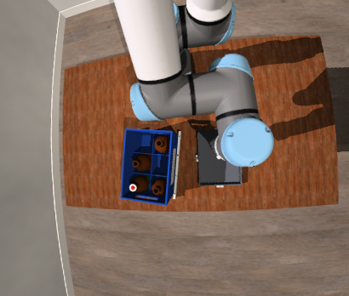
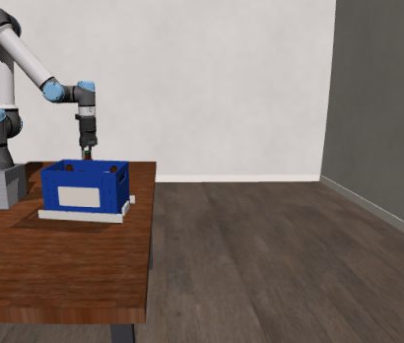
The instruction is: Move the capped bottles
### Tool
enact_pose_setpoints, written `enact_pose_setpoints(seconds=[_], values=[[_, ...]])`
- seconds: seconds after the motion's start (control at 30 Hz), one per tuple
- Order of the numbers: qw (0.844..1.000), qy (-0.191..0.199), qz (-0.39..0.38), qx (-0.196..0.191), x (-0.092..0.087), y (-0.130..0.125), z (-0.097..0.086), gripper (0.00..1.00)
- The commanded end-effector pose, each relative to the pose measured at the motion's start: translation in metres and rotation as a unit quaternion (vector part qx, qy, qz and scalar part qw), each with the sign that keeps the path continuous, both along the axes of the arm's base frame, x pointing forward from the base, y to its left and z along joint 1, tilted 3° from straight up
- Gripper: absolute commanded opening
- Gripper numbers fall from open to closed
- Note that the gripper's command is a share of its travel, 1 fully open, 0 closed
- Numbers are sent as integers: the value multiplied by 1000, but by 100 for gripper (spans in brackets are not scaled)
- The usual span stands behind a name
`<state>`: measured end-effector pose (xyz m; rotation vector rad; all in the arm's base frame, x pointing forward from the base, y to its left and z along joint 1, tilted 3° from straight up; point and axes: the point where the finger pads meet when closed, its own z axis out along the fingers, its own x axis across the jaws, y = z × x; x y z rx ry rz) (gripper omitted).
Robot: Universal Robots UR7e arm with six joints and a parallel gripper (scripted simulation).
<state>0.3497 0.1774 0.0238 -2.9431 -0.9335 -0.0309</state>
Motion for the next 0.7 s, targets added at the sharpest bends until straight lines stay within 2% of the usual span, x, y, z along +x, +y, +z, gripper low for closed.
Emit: enact_pose_setpoints(seconds=[0.0,0.67], values=[[1000,-1,0,0,0,0,-2,0],[1000,-1,0,0,0,0,-7,0]])
